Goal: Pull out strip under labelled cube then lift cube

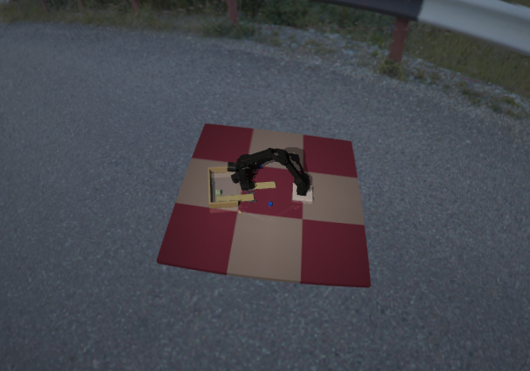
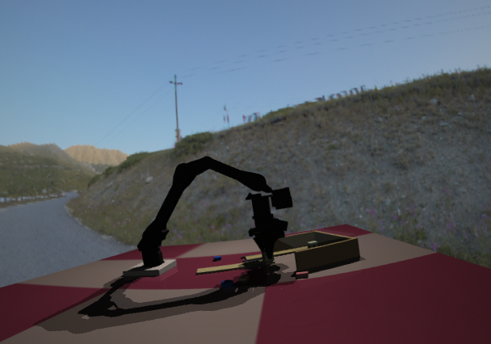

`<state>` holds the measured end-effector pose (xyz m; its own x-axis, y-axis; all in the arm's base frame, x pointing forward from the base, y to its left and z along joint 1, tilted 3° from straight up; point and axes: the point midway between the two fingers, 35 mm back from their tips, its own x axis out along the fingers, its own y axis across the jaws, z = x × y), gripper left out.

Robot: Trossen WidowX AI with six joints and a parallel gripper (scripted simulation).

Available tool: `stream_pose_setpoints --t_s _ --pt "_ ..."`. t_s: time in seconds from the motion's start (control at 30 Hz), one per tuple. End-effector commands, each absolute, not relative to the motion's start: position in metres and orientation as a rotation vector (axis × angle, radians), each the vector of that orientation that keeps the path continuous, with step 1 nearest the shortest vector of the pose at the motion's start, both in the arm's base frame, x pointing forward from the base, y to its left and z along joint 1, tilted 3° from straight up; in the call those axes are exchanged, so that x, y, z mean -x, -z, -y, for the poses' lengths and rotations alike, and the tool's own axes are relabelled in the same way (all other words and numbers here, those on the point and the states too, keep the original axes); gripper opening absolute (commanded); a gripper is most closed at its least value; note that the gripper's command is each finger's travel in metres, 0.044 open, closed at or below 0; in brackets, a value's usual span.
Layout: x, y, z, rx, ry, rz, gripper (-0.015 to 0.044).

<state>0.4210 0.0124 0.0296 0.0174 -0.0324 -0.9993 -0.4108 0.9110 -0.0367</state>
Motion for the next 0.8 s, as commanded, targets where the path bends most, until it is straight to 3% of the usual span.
stream_pose_setpoints --t_s 0.0,0.07,0.77 --pt "-0.421 -0.030 -0.012 0.360 -0.304 -1.534 0.0046" --pt "-0.419 -0.032 -0.012 0.360 -0.304 -1.535 0.0000" --pt "-0.358 -0.071 -0.012 0.355 -0.305 -1.545 0.0000"
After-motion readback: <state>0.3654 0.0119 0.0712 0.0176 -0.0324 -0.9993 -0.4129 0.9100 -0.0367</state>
